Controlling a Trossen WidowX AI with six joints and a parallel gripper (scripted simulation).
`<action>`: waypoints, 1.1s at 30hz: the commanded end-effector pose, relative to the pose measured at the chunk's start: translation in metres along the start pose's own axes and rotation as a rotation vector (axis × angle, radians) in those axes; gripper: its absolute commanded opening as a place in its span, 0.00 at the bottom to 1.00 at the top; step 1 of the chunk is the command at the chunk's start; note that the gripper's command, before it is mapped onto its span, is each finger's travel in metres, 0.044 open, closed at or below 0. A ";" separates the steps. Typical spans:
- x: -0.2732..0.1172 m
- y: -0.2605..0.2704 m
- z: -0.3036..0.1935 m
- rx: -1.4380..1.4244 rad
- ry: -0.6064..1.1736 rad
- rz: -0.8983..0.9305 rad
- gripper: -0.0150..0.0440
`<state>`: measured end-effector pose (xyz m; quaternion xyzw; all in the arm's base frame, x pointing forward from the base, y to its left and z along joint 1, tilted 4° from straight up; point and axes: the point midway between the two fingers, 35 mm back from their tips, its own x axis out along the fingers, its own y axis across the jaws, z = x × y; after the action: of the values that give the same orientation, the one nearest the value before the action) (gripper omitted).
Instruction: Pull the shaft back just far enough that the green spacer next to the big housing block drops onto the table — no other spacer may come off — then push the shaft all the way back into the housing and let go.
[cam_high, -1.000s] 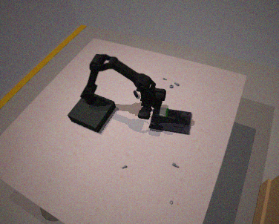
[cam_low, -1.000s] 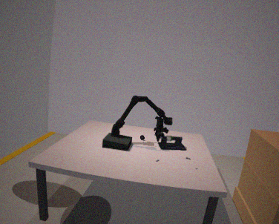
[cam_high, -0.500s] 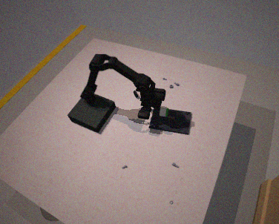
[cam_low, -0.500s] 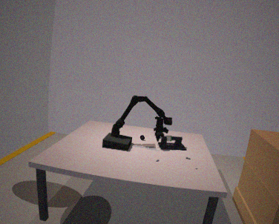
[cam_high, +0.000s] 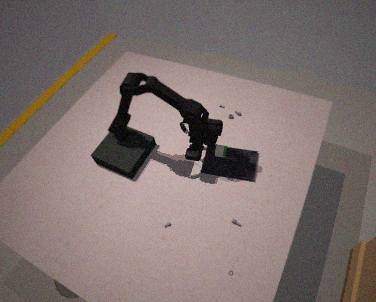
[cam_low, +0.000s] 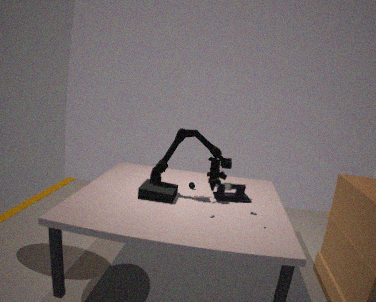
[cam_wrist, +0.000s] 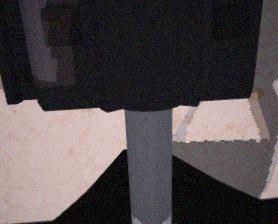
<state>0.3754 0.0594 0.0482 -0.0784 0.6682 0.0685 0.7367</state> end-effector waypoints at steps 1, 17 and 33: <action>0.000 0.000 -0.002 0.000 0.004 -0.001 0.25; 0.000 0.000 -0.004 0.000 0.004 -0.001 0.25; 0.000 0.000 -0.006 0.000 0.004 -0.001 0.25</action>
<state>0.3716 0.0587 0.0478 -0.0782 0.6683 0.0683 0.7366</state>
